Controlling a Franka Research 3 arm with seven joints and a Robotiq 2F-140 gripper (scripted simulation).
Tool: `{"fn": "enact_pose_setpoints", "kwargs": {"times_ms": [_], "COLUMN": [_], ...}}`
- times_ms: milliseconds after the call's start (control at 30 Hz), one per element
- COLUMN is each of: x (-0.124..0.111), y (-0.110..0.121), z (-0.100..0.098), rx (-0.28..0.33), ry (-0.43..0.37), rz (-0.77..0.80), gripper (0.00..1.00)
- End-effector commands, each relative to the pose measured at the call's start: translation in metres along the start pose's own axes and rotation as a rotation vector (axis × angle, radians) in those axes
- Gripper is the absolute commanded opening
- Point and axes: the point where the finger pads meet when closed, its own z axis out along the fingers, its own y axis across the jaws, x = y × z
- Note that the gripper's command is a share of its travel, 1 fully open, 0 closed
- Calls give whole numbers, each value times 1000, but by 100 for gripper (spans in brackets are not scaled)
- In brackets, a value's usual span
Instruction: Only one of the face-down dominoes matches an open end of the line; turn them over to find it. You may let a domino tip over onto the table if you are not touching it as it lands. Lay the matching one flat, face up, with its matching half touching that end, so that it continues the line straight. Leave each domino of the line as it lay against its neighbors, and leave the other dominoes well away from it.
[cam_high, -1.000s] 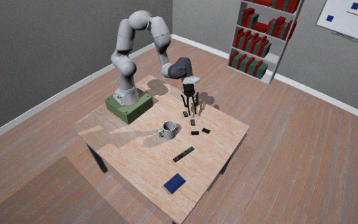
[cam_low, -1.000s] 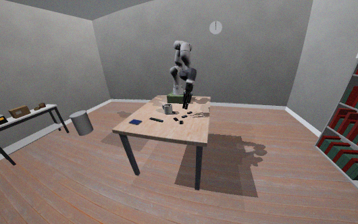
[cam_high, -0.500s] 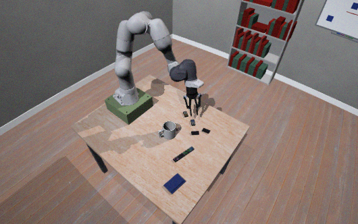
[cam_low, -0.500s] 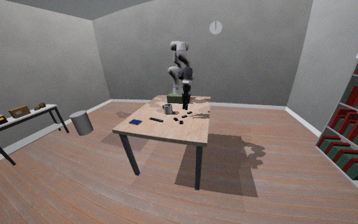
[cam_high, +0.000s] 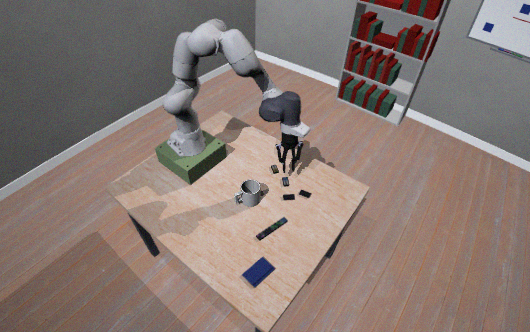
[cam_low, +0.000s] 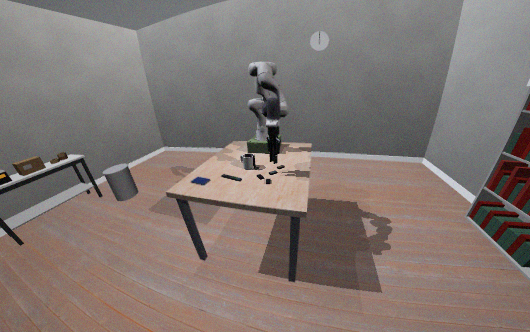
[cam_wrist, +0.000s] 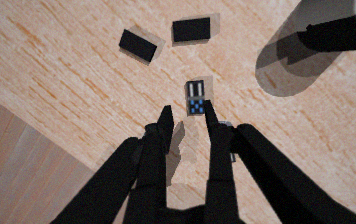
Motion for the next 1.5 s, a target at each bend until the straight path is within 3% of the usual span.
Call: {"fn": "enact_pose_setpoints", "kwargs": {"times_ms": [0,833,1033,1100,1200,1467], "x": [-5,-4,-3,-3,-3,-1], "y": [9,9,9,9,10,11], "z": [4,4,5,5,6,9], "rx": [-36,-35,-44,-44,-51,-49], "ry": [-75,-70,-65,-65,-62,-85], "rz": [-152,-108,113,113,307,566], "gripper": [34,34,34,34,34,34]}}
